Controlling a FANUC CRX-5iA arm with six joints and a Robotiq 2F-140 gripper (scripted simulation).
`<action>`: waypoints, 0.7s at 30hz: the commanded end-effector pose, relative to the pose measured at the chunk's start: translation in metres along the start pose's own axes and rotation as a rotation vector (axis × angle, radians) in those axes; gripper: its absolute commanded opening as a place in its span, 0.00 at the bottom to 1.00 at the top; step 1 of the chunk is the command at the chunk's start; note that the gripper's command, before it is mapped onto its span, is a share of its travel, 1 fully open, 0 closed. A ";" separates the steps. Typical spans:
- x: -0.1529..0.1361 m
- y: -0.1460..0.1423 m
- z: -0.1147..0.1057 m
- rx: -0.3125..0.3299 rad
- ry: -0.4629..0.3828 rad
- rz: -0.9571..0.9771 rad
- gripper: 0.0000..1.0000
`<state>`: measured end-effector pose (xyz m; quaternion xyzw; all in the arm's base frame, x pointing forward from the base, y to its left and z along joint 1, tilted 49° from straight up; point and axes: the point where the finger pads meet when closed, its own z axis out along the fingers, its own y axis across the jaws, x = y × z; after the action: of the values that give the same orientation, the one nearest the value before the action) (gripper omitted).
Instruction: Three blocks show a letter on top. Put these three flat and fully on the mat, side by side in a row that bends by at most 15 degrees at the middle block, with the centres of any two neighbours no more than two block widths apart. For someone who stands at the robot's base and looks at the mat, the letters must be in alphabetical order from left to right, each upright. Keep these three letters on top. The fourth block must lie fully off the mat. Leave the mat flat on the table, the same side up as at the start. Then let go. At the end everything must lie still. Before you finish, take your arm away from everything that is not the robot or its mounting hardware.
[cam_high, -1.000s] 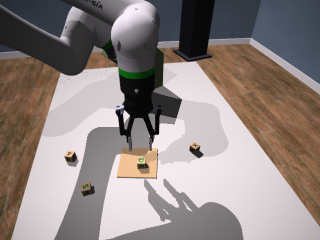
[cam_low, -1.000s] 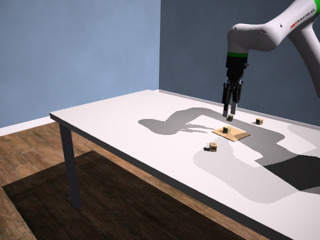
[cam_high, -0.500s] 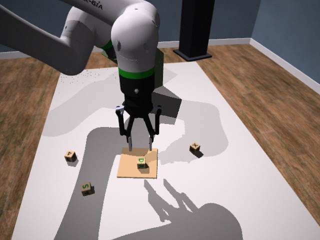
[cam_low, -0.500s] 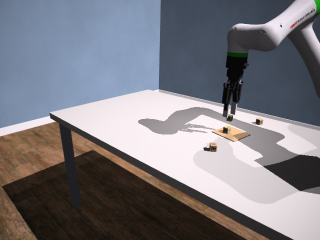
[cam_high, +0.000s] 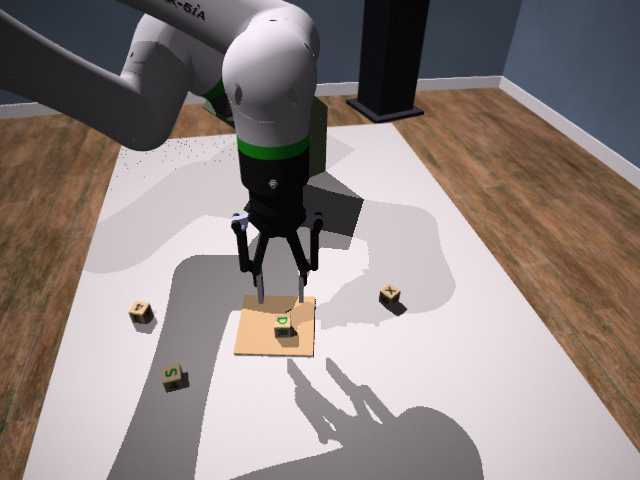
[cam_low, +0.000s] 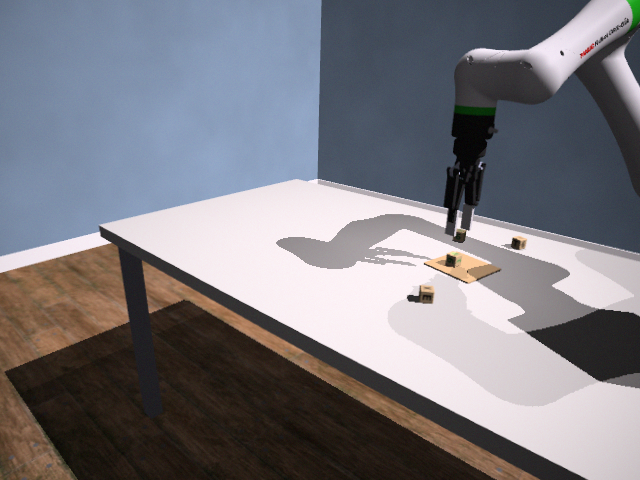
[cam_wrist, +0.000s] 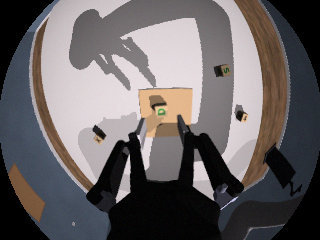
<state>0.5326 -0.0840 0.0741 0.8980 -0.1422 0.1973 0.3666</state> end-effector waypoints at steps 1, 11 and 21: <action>0.000 0.000 0.001 0.000 0.000 0.000 0.40; 0.000 0.000 0.013 0.000 0.000 0.000 0.40; 0.000 0.000 0.025 0.000 0.000 0.000 0.40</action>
<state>0.5387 -0.1009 0.0591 0.8981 -0.1421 0.1972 0.3666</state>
